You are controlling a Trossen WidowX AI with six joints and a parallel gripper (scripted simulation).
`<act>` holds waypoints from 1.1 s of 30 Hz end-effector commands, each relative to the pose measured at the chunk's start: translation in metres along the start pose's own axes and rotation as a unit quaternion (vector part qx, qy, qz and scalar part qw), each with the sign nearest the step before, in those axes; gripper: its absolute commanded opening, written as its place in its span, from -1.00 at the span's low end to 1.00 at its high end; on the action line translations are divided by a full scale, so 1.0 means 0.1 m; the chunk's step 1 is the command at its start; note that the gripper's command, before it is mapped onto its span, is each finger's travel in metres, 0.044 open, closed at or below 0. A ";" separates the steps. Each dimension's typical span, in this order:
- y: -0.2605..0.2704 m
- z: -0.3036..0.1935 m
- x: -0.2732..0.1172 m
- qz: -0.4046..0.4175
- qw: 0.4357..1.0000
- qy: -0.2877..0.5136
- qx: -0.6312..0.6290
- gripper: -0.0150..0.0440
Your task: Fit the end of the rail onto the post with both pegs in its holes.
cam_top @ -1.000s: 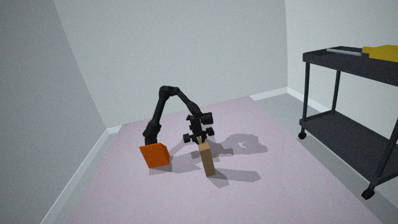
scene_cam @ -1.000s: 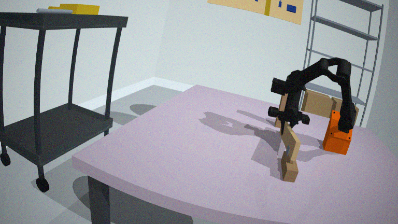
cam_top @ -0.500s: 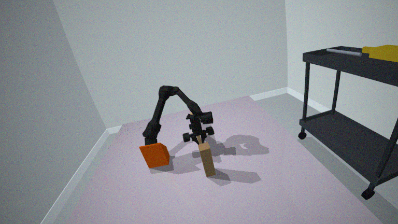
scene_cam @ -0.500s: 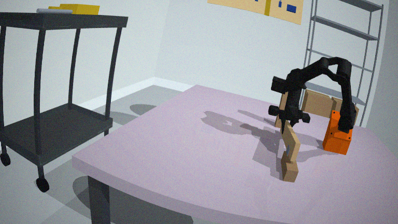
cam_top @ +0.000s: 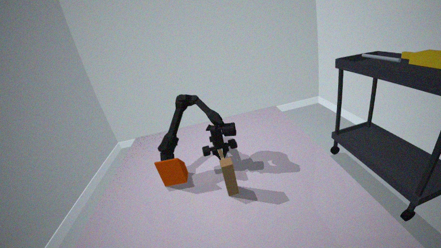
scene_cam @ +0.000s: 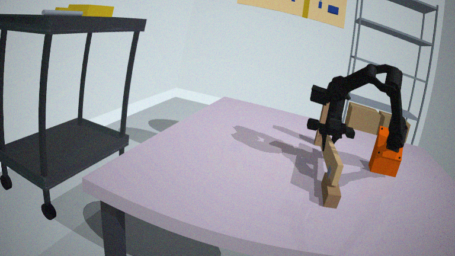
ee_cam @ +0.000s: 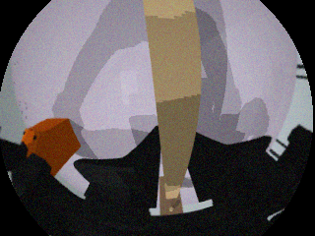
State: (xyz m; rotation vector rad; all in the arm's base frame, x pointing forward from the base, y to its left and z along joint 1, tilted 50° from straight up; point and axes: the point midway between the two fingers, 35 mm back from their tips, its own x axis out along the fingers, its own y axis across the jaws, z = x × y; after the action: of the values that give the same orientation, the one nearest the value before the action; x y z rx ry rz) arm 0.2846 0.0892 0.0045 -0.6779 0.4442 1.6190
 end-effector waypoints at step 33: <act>-0.01 0.00 -0.20 -0.004 1.000 -0.001 0.000 -0.49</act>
State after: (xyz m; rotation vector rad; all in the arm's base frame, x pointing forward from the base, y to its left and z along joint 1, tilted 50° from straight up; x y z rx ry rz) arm 0.2858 0.0770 0.0153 -0.6779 0.4435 1.6195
